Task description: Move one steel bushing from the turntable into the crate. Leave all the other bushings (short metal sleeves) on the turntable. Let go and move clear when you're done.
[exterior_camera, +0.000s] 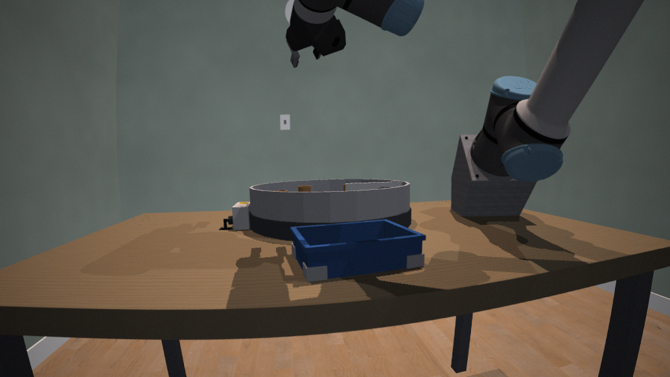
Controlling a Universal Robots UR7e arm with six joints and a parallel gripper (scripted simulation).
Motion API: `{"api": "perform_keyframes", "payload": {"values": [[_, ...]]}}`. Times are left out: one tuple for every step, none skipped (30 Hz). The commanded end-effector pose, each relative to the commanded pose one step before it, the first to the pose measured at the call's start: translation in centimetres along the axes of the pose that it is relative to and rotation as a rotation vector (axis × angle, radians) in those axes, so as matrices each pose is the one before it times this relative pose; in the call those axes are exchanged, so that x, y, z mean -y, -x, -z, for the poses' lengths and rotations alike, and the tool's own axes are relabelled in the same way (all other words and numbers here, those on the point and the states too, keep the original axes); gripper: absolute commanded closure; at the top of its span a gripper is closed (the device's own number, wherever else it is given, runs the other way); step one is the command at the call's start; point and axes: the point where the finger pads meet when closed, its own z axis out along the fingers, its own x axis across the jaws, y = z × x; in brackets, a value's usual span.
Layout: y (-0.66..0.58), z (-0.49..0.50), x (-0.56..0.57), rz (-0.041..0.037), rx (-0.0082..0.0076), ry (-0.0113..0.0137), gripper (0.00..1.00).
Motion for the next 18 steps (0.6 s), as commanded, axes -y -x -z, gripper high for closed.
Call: {"api": "perform_keyframes", "payload": {"values": [[0.345,0.2433,0.321,0.00304,0.00409,-0.00340,0.00],[0.000,0.0000,0.000,0.00000,0.00000,0.00000,0.00],[0.521,0.5158,0.059,-0.00315,-0.00253,0.00273,0.00],[0.731,0.6864,0.342,0.00000,0.00000,0.00000,0.00],[0.731,0.6864,0.342,0.00000,0.00000,0.00000,0.00],[0.731,0.6864,0.342,0.00000,0.00000,0.00000,0.00],[0.731,0.6864,0.342,0.00000,0.00000,0.00000,0.00],[0.000,0.0000,0.000,0.00000,0.00000,0.00000,0.00],[0.000,0.0000,0.000,0.00000,0.00000,0.00000,0.00],[0.000,0.0000,0.000,0.00000,0.00000,0.00000,0.00],[0.000,0.0000,0.000,0.00000,0.00000,0.00000,0.00],[0.000,0.0000,0.000,0.00000,0.00000,0.00000,0.00],[0.000,0.0000,0.000,0.00000,0.00000,0.00000,0.00],[0.000,0.0000,0.000,0.00000,0.00000,0.00000,0.00],[0.000,0.0000,0.000,0.00000,0.00000,0.00000,0.00],[0.000,0.0000,0.000,0.00000,0.00000,0.00000,0.00],[0.000,0.0000,0.000,0.00000,0.00000,0.00000,0.00],[0.000,0.0000,0.000,0.00000,0.00000,0.00000,0.00]]}}
